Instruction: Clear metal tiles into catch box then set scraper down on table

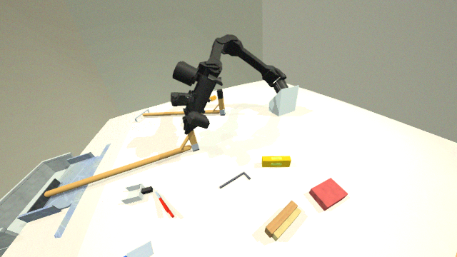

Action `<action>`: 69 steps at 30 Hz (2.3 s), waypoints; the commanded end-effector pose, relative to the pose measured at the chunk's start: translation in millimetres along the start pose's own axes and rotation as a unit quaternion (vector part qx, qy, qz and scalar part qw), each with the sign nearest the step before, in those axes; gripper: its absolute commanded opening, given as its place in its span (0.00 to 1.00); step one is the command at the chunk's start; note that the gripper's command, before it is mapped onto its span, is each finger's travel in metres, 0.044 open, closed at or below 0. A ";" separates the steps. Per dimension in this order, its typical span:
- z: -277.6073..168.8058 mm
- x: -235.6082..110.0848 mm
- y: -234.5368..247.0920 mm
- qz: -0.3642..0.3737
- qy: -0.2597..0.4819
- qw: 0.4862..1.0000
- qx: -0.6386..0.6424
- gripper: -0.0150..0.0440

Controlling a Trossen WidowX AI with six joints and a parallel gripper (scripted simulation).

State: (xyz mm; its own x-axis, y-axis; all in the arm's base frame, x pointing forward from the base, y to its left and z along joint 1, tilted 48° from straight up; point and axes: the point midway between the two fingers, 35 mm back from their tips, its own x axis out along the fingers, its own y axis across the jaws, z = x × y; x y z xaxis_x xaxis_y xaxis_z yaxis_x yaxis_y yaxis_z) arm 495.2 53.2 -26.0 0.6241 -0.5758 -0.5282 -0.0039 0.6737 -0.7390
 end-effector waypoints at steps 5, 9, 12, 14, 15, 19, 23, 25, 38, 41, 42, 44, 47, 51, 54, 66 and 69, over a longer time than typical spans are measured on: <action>15.4 7.1 -0.9 0.002 -0.006 1.000 0.002 0.25; 20.1 11.0 -1.7 0.002 -0.007 1.000 0.002 0.25; 23.5 14.0 -2.4 0.002 -0.007 1.000 0.002 0.25; 25.8 15.9 -2.8 0.002 -0.007 1.000 0.002 0.25; 17.3 12.8 -1.7 0.000 -0.002 1.000 0.000 0.25; 17.3 12.8 -1.7 0.000 -0.002 1.000 0.000 0.25; 17.3 12.8 -1.7 0.000 -0.002 1.000 0.000 0.25; 17.3 12.8 -1.7 0.000 -0.002 1.000 0.000 0.25; 18.9 13.3 -2.2 0.001 -0.004 1.000 0.000 0.25; 17.5 11.7 -1.6 0.001 -0.004 1.000 0.000 0.25; 16.7 10.8 -1.3 0.001 -0.004 1.000 0.000 0.25; 14.8 8.7 -0.6 0.001 -0.004 1.000 0.000 0.25; 11.8 5.4 0.4 0.002 -0.004 1.000 0.000 0.25; 7.8 1.1 1.7 0.002 -0.004 1.000 0.000 0.25; 4.7 -2.1 2.7 0.002 -0.004 1.000 0.001 0.25; -8.2 -14.9 6.3 0.004 -0.003 1.000 0.001 0.25; -11.5 -18.1 7.1 0.004 -0.003 1.000 0.001 0.25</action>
State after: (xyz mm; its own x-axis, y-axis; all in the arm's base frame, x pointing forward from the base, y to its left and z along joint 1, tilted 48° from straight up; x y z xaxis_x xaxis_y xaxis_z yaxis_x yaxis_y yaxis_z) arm 480.5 55.5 -30.1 0.6176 -0.5769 -0.5345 -0.0044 0.6771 -0.7359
